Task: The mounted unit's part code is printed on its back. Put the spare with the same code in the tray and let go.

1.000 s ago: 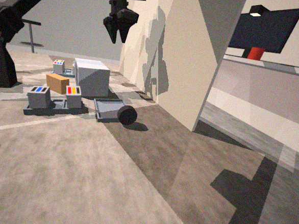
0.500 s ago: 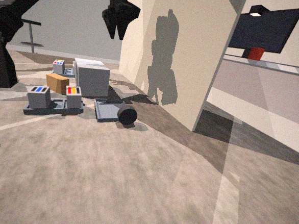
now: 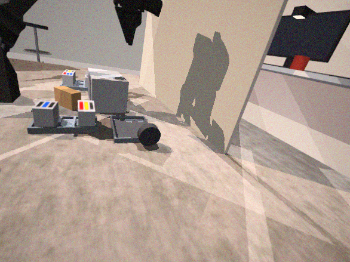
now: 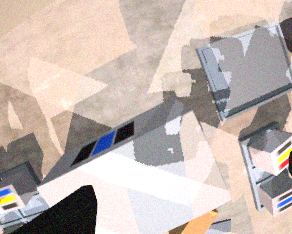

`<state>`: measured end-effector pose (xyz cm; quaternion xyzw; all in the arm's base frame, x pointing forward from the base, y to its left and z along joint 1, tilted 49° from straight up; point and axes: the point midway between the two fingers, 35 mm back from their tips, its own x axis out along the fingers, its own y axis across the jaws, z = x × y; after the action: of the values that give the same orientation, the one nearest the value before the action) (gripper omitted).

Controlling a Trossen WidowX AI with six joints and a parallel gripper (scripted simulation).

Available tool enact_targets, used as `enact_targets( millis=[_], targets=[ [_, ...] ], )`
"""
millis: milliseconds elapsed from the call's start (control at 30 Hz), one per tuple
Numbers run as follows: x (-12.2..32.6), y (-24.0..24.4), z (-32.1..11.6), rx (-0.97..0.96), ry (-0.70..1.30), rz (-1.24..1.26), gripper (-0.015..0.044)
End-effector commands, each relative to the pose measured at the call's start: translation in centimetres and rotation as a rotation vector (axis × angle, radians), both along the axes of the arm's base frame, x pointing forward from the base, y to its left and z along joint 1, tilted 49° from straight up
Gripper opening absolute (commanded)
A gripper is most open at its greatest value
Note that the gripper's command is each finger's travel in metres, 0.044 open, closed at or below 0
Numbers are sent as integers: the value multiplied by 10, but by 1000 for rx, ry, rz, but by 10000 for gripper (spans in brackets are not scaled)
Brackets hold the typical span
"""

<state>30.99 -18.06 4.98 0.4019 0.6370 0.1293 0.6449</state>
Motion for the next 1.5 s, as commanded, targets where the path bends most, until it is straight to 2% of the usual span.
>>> enact_targets(
  millis=[0,133,300,367,600,767,800,1467],
  targets=[
    [-49,-20,-44,61,262,-246,440],
    [-109,-26,-86,128,569,-540,440],
    [-177,-10,-124,220,929,-867,440],
    [-190,-5,-130,239,998,-926,440],
    [-190,-4,-130,240,1002,-930,440],
    [-183,21,-157,241,1001,-929,309],
    [-182,23,-159,241,1001,-929,300],
    [-178,34,-172,240,1001,-930,300]
  ],
)
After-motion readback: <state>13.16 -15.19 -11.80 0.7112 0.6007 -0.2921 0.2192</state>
